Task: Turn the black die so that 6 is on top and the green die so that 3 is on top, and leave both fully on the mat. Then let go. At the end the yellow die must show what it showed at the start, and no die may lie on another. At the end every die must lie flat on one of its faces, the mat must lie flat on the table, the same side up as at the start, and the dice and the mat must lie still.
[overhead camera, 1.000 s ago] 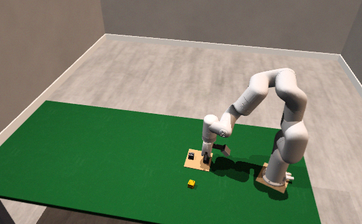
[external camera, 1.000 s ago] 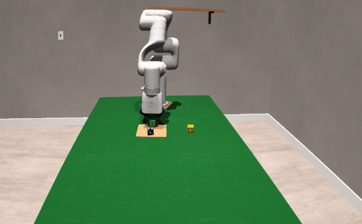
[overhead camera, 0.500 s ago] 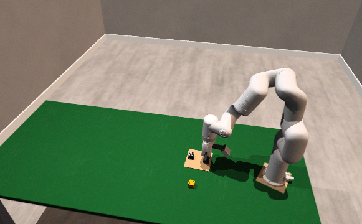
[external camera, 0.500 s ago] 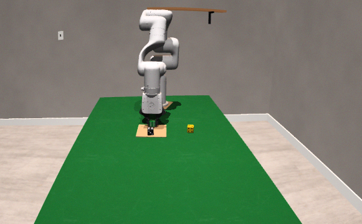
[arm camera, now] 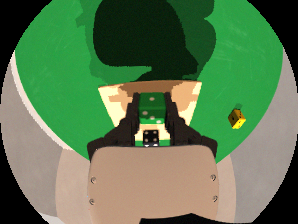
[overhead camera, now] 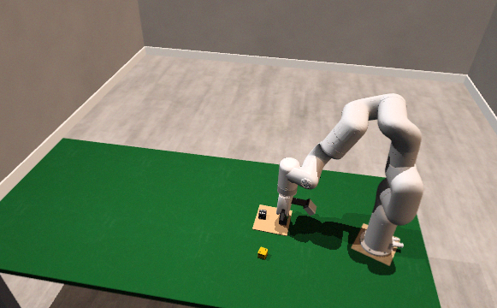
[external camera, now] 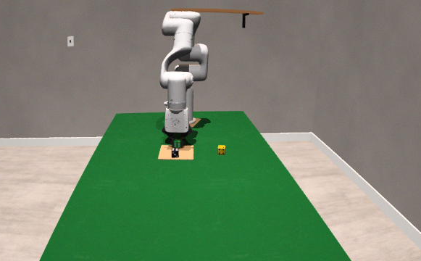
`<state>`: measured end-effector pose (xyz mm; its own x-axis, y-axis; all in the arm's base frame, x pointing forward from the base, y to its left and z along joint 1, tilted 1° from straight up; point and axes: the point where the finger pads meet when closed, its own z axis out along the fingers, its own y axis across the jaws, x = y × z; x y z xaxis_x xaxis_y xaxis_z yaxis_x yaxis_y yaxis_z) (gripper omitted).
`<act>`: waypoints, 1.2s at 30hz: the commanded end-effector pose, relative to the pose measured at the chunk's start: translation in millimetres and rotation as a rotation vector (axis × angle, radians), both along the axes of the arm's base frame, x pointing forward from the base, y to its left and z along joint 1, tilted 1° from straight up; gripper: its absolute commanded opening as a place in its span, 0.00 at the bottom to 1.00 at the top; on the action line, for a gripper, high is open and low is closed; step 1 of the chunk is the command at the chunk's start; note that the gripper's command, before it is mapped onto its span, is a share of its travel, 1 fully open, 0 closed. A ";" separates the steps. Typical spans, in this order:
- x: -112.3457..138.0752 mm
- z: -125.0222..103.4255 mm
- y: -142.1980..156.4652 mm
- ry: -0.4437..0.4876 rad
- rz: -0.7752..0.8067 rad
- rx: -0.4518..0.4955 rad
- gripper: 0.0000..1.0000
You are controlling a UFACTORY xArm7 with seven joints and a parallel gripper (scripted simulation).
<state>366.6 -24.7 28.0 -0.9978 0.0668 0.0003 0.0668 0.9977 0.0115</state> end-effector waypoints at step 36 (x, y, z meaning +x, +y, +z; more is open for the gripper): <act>1.5 -3.1 0.0 -0.004 0.000 0.000 0.27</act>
